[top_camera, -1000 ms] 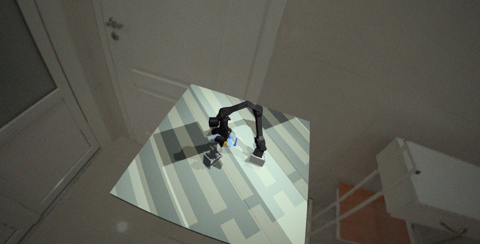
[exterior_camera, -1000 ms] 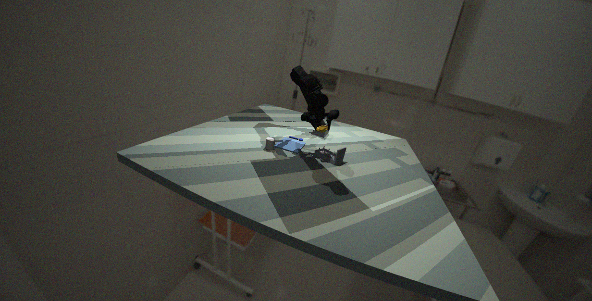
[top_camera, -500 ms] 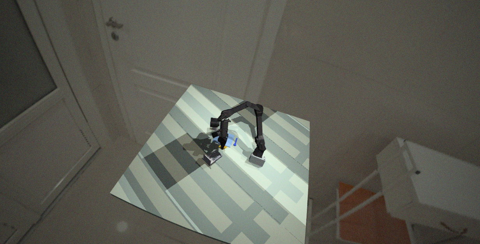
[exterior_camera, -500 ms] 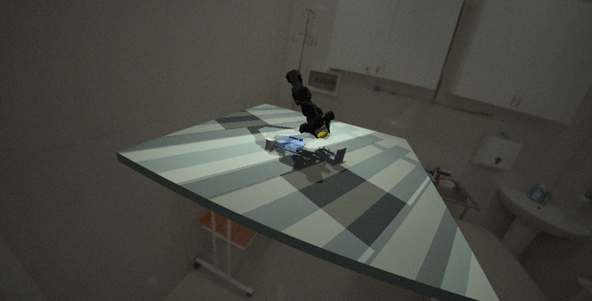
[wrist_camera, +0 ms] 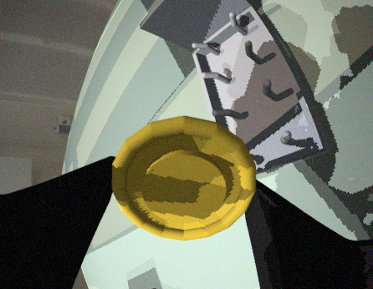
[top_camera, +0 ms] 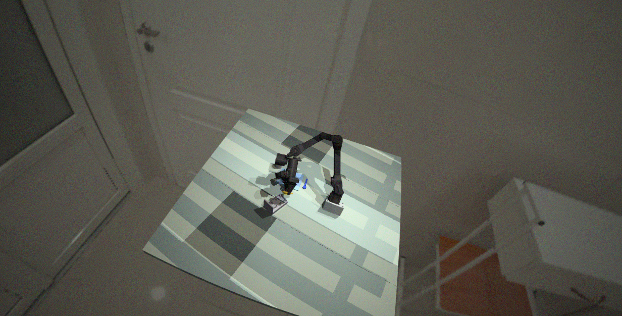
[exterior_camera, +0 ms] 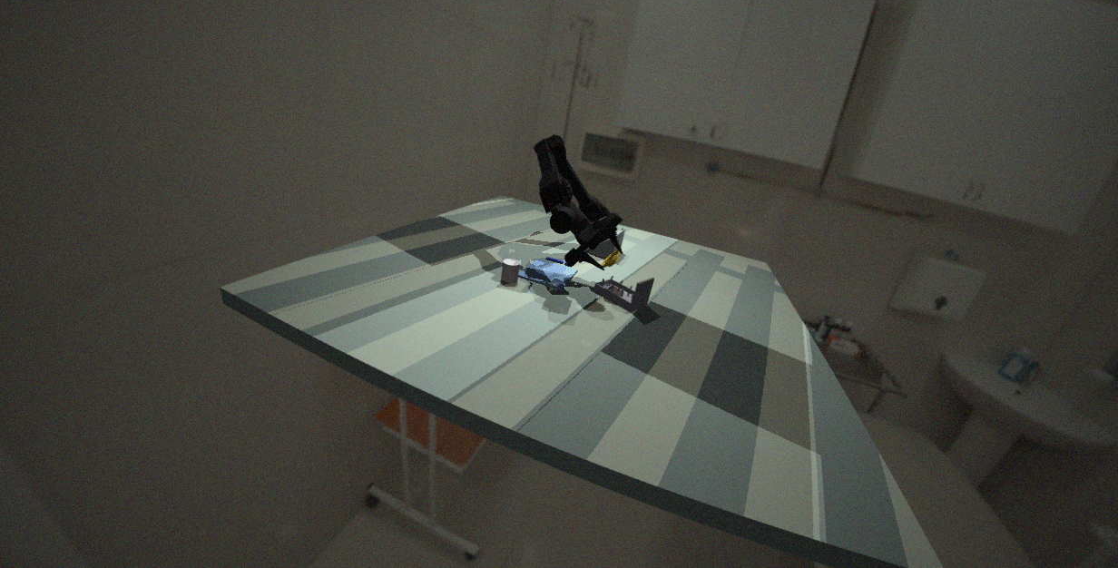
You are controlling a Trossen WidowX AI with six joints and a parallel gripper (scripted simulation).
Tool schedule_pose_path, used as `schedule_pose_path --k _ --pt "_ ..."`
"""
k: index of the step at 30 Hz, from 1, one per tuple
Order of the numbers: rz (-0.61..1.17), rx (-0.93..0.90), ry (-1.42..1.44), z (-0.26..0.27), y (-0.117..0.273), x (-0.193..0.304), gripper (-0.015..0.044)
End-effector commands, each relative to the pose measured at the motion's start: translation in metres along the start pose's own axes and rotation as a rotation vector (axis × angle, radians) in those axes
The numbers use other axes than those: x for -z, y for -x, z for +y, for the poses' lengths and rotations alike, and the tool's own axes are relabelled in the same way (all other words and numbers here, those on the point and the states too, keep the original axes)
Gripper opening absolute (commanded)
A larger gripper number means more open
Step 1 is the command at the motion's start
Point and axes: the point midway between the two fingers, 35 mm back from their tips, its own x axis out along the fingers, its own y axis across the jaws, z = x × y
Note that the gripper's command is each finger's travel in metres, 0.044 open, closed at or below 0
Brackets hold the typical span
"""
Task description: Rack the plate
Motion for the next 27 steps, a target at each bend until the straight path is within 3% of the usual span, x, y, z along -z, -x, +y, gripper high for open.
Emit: schedule_pose_path --k 1,14,27 --pt "-0.059 -0.053 0.085 -0.004 -0.002 0.002 0.0000" --pt "-0.281 -0.148 0.357 -0.018 -0.005 0.009 0.0000" --pt "-0.545 -0.131 0.637 -0.030 -0.001 0.019 0.0000"
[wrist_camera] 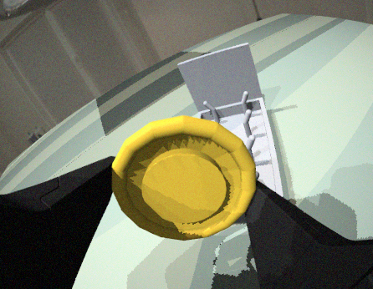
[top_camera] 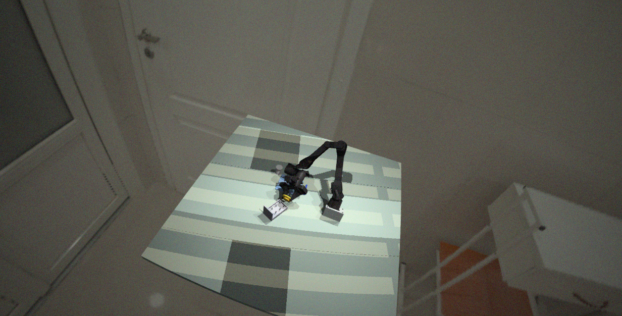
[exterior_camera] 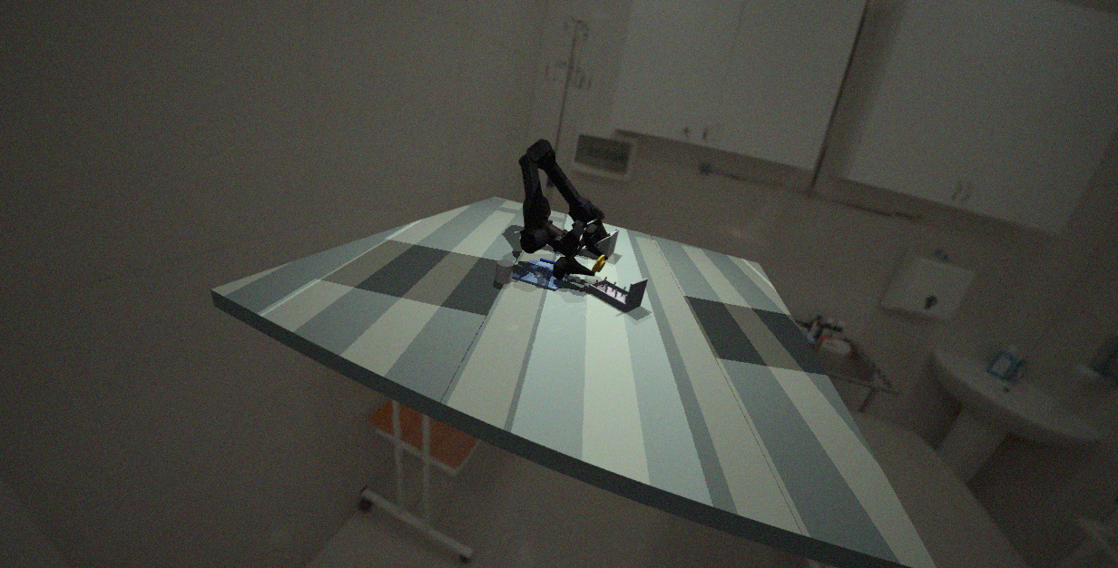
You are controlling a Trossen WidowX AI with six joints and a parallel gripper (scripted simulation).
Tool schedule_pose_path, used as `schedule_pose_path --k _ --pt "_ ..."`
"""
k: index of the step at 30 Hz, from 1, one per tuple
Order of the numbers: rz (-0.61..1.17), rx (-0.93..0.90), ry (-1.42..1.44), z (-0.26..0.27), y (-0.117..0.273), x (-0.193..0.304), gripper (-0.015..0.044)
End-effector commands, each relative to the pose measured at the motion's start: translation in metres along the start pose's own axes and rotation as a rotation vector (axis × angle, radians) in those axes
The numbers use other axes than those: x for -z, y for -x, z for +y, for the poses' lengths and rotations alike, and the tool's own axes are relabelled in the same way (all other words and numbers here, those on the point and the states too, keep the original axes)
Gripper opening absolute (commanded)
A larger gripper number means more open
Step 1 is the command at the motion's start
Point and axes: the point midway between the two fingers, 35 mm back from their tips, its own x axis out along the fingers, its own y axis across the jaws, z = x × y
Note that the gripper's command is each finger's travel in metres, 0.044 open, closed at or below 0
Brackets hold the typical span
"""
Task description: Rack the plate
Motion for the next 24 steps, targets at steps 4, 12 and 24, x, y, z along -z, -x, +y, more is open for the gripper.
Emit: schedule_pose_path --k 4,12,24 --pt "-0.129 0.039 0.174 0.000 0.007 0.005 0.0000" --pt "-0.253 0.123 0.377 0.000 0.017 0.011 0.0000" --pt "-0.339 0.218 0.547 0.002 0.026 0.016 0.0000"
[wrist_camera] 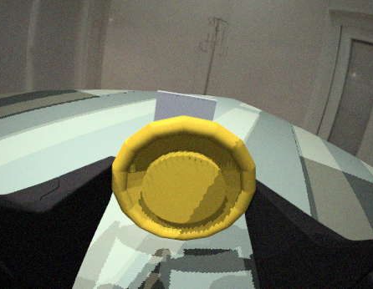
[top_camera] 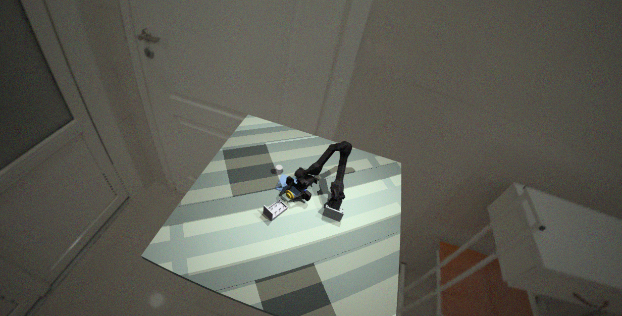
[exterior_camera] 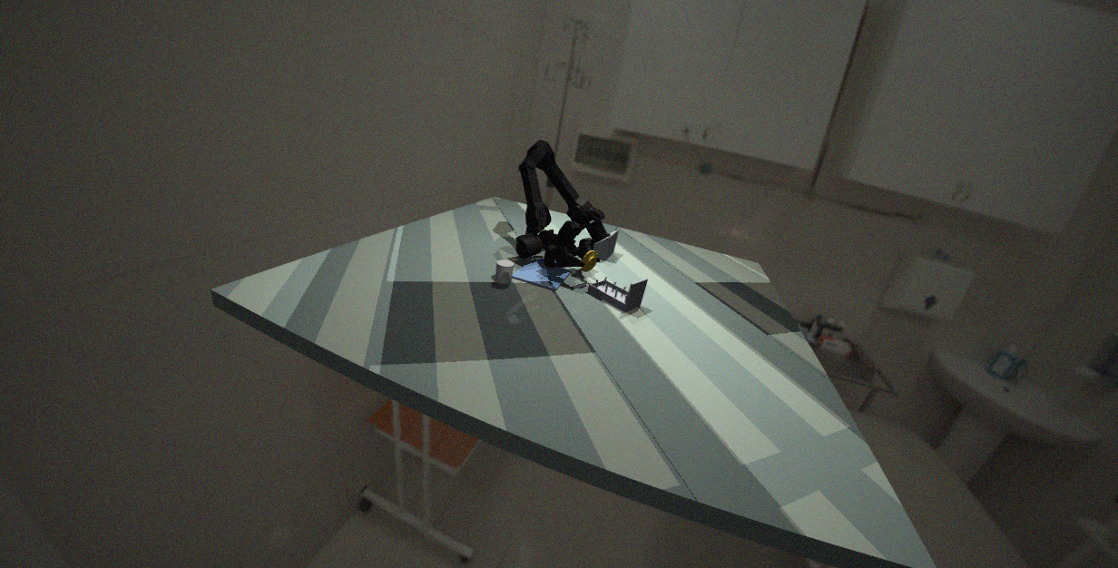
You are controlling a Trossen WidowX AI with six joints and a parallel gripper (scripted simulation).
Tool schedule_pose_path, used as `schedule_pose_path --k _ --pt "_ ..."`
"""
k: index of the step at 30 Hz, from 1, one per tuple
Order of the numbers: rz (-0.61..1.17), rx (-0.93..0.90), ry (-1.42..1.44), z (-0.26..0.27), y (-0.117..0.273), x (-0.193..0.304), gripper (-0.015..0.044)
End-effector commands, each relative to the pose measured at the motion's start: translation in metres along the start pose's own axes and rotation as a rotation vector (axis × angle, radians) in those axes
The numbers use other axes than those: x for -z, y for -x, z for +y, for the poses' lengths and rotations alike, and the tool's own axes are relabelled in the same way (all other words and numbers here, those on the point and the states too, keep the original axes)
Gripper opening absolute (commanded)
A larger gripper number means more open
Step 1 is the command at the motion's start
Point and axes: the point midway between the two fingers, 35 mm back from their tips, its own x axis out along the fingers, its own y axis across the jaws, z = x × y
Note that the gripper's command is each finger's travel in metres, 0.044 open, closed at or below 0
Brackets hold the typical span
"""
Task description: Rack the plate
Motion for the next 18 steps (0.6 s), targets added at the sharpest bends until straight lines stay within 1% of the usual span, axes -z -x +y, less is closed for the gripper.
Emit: schedule_pose_path --k 1,7,12,18 --pt "-0.013 0.010 0.022 0.000 0.001 -0.001 0.0000" --pt "-0.013 0.010 0.021 0.000 0.000 -0.001 0.0000" --pt "-0.007 0.007 0.015 0.000 -0.012 -0.001 0.0000" --pt "-0.007 0.007 0.015 0.000 -0.017 -0.001 0.0000"
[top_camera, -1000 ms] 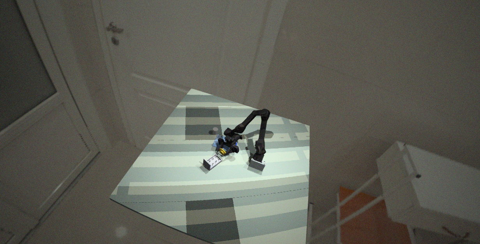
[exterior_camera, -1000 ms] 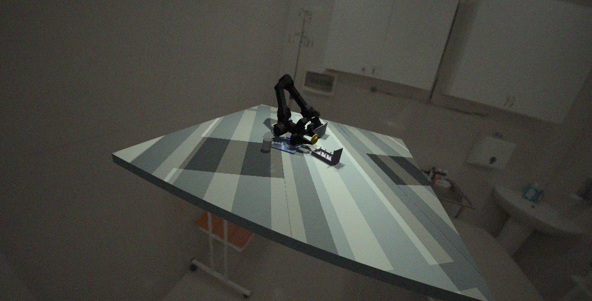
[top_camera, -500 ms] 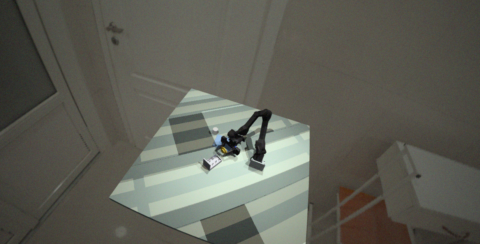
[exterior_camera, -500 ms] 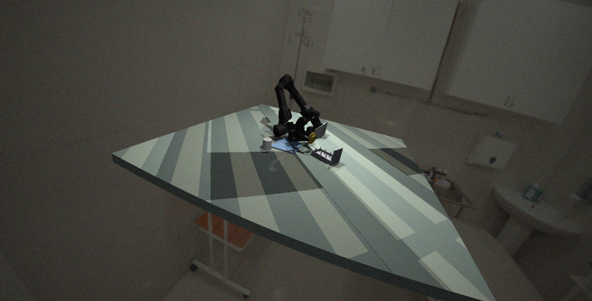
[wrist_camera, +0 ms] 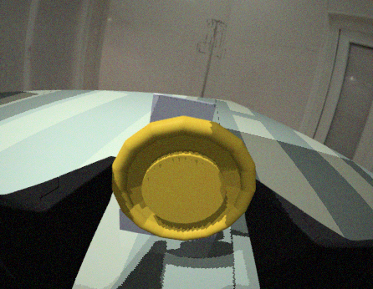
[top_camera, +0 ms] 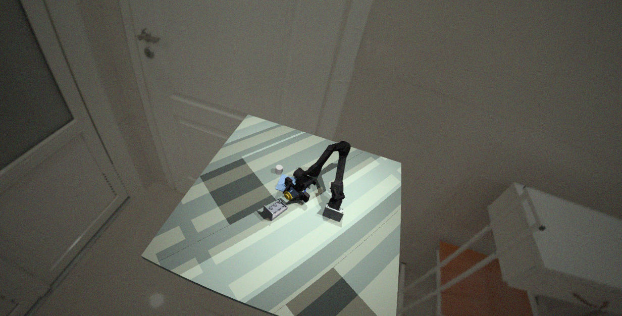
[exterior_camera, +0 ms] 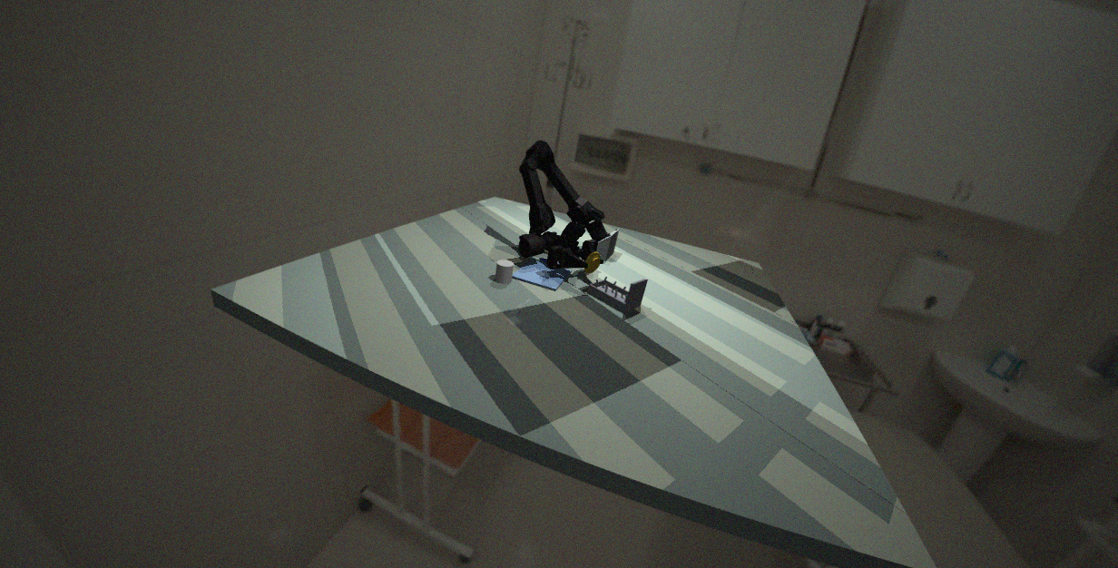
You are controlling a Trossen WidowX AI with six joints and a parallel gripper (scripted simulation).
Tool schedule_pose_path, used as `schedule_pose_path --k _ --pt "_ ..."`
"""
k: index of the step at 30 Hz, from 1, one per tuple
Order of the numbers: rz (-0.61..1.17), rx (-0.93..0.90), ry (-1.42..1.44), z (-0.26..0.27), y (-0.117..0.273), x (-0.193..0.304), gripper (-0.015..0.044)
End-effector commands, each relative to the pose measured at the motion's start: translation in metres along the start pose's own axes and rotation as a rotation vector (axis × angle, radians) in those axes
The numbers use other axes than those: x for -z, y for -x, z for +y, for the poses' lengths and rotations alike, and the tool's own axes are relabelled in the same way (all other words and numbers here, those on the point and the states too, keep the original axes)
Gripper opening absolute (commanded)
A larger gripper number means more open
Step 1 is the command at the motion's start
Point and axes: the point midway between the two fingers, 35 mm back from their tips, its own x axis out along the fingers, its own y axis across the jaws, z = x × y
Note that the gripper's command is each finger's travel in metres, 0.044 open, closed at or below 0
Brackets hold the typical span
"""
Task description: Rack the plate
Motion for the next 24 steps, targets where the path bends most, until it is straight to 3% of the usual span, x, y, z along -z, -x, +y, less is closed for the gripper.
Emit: schedule_pose_path --k 1,24 --pt "0.001 -0.002 -0.002 0.001 -0.007 0.000 0.0000" --pt "-0.006 0.000 0.005 0.000 -0.039 0.000 0.0000"
